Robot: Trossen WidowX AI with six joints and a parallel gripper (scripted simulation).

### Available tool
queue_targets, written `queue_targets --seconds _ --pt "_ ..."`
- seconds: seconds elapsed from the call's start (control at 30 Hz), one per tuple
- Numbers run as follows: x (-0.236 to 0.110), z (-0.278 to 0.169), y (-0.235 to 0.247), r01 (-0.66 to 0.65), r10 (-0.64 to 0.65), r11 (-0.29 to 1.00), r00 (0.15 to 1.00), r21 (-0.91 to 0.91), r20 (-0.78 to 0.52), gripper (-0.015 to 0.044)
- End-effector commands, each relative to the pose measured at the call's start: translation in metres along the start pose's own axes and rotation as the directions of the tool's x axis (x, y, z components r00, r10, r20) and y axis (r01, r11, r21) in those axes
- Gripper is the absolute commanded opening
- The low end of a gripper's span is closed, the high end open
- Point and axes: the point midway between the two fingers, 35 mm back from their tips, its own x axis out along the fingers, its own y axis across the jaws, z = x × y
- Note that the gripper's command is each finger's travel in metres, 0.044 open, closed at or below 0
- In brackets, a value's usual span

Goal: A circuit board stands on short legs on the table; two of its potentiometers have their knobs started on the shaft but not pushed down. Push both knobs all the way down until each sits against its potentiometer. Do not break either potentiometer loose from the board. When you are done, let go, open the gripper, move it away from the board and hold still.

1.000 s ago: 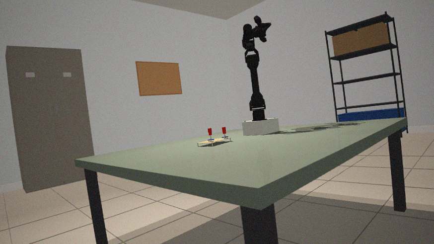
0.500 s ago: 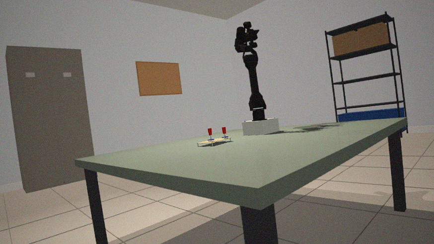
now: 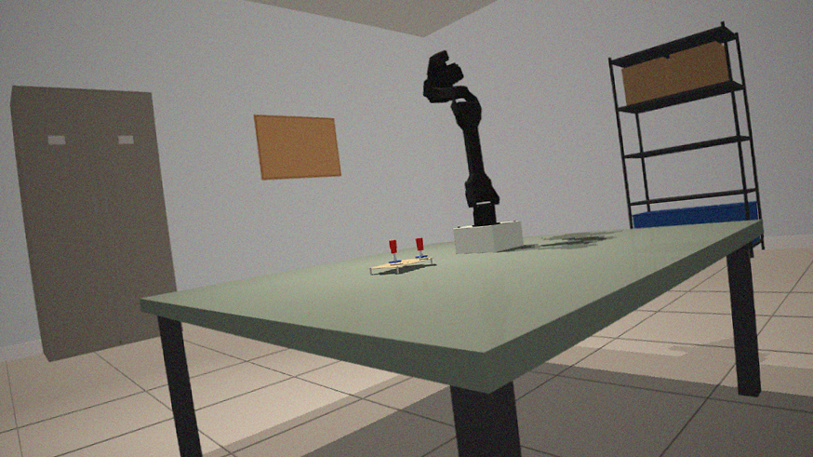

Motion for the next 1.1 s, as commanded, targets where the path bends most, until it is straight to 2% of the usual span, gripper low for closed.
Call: queue_targets --seconds 0.0,0.23,0.47,0.8,1.07 --pt "-0.018 -0.027 -0.002 0.004 -0.011 0.998 0.994 -0.066 -0.112 0.0000" --pt "-0.052 -0.069 -0.008 -0.011 -0.037 0.986 0.957 -0.164 -0.287 0.0000" --pt "-0.101 -0.114 -0.015 -0.058 -0.072 0.965 0.880 -0.257 -0.470 0.0000" --pt "-0.185 -0.164 -0.023 -0.171 -0.119 0.927 0.710 -0.334 -0.694 0.0000" --pt "-0.259 -0.189 -0.029 -0.289 -0.157 0.889 0.535 -0.354 -0.830 0.0000"
